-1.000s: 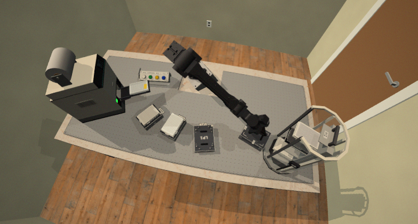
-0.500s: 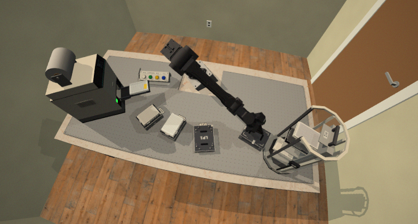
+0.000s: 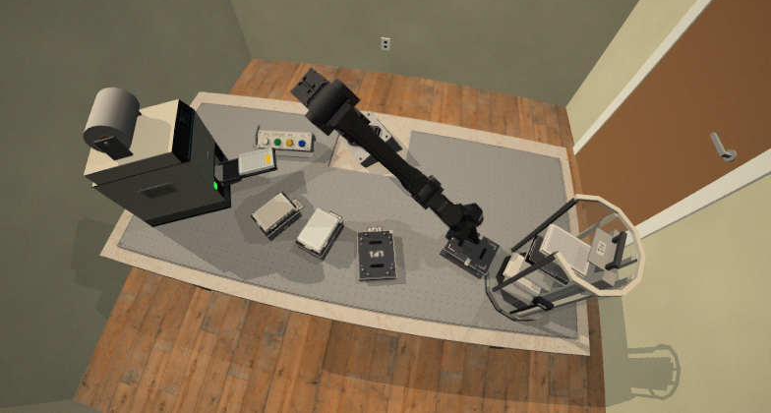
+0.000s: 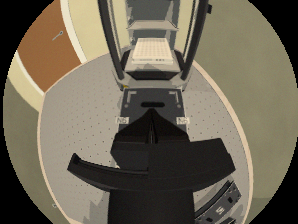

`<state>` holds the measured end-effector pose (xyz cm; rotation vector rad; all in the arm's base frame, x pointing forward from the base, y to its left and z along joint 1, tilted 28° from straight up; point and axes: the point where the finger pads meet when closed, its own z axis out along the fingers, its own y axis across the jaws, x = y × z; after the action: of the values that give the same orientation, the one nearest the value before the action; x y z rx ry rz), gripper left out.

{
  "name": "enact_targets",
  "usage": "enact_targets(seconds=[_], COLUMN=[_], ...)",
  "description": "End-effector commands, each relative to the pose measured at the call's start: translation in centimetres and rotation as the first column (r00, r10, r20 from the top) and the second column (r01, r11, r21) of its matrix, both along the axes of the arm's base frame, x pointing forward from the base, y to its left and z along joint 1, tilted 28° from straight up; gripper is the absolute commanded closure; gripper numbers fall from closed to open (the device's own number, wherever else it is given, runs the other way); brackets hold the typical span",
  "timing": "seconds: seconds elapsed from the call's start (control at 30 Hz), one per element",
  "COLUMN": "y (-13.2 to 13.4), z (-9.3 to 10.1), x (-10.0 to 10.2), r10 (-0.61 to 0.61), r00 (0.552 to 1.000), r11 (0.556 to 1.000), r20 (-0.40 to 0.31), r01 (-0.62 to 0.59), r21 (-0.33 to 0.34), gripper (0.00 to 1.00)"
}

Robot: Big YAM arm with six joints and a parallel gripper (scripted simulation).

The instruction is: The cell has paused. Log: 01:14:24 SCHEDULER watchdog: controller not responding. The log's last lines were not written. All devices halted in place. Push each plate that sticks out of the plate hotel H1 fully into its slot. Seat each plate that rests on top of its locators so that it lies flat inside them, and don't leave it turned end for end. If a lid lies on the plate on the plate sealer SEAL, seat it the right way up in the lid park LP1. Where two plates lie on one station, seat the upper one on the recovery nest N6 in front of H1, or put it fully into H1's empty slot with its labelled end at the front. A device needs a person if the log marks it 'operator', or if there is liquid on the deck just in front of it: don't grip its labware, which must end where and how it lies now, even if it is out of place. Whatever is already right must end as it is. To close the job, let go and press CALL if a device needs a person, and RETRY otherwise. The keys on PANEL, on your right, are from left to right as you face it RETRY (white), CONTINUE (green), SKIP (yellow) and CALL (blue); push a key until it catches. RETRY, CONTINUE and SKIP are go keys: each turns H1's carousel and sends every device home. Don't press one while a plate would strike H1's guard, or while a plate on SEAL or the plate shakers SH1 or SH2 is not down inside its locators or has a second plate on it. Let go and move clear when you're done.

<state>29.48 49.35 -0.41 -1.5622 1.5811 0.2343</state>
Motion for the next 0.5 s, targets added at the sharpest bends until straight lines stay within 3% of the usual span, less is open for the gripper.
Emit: enact_targets(seconds=[0.0,0.47], y=[-0.8,-1.6], z=[1.4,0.2], x=[1.0,0.7], r10=[-0.014,-0.016], r00=[1.000,1.000], r11=[0.999,1.000], r20=[0.022,0.009], r01=[0.013,0.016], r21=[0.029,0.011], gripper=[1.00,1.00])
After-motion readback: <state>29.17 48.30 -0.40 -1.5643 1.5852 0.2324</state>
